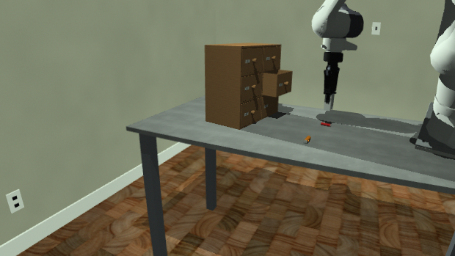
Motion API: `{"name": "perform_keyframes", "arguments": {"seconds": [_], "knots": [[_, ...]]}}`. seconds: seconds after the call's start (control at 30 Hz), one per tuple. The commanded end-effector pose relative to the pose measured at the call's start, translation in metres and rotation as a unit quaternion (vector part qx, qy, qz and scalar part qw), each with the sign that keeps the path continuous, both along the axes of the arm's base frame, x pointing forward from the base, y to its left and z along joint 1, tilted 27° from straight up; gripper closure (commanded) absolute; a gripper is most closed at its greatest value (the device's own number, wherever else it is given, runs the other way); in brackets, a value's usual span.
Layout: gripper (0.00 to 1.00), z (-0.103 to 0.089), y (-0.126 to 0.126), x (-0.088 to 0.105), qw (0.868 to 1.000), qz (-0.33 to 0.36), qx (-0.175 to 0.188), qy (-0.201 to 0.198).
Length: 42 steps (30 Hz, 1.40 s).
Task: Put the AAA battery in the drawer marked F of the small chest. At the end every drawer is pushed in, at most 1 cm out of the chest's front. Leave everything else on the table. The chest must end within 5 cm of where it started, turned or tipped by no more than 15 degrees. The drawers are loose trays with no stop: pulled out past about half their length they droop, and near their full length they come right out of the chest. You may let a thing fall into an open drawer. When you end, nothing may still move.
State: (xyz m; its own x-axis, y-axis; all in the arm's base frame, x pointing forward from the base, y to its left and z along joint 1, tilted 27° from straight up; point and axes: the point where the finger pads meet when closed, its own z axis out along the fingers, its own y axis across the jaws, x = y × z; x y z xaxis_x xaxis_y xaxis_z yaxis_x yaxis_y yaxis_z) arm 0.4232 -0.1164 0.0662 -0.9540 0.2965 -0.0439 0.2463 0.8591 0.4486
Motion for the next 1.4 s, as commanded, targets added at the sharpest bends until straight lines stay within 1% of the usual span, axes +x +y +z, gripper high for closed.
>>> {"name": "perform_keyframes", "arguments": {"seconds": [0.0,0.17,0.33,0.4,0.7,0.9,1.37], "knots": [[0.85,-0.001,0.0,0.002,1.0,0.001,-0.001,-0.002],[0.85,-0.004,0.002,0.002,1.0,0.001,-0.001,-0.002],[0.85,-0.013,0.006,0.004,1.0,0.001,-0.001,-0.002],[0.85,-0.013,0.006,0.004,1.0,0.001,-0.001,-0.002],[0.85,-0.034,0.016,0.008,1.0,0.001,-0.001,-0.002],[0.85,-0.043,0.02,0.01,1.0,0.001,-0.001,-0.002],[0.85,-0.047,0.022,0.011,1.0,0.001,-0.001,-0.002]]}}
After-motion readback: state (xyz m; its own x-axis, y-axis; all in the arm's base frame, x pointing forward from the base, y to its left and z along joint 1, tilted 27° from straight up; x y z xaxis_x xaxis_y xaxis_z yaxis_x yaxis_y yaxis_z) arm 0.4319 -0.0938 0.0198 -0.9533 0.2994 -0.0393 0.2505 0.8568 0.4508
